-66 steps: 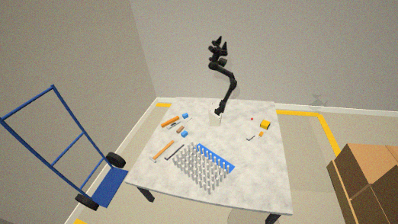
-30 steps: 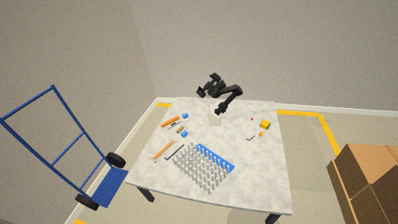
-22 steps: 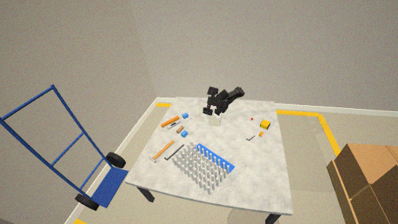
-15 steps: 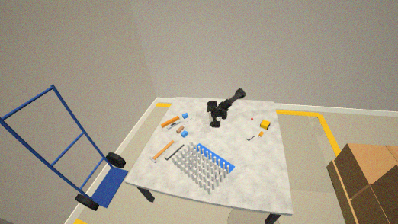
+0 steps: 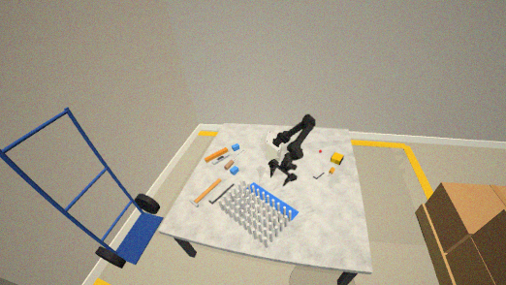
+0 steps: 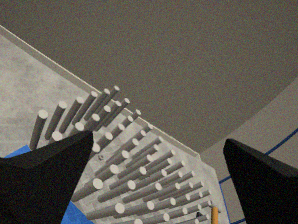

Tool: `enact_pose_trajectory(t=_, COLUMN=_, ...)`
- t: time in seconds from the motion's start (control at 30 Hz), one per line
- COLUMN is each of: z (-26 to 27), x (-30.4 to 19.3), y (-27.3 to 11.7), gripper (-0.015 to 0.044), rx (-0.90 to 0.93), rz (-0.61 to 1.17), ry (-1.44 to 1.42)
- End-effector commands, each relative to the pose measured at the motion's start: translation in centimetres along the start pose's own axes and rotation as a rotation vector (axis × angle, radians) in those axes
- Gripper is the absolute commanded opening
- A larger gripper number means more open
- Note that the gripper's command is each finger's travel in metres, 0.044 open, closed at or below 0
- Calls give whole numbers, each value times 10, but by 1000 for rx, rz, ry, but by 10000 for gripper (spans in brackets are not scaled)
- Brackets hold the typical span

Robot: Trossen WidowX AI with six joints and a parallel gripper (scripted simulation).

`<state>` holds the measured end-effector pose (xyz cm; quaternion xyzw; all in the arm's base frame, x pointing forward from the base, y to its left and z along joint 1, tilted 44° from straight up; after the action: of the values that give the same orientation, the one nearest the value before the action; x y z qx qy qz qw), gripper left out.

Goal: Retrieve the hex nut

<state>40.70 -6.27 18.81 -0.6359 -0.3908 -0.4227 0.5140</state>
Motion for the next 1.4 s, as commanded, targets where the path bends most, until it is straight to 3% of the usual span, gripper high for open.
enact_pose_trajectory(t=0.0, z=54, x=-31, y=-15, gripper=440, rx=101, rz=146, ry=185)
enact_pose_trajectory(t=1.37, z=65, x=-39, y=-19, gripper=440, rx=114, rz=190, ry=235)
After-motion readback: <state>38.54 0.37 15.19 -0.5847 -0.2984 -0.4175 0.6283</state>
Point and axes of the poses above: the point midway between the two fingers, 35 mm back from their tips, its own y axis out along the fingers, its own z axis across the jaws, x = y × z, the point moved 7 cm from there along -y, back along the fingers, and after that the axes turned 12 degrees about -y, right-handed, at the moved point
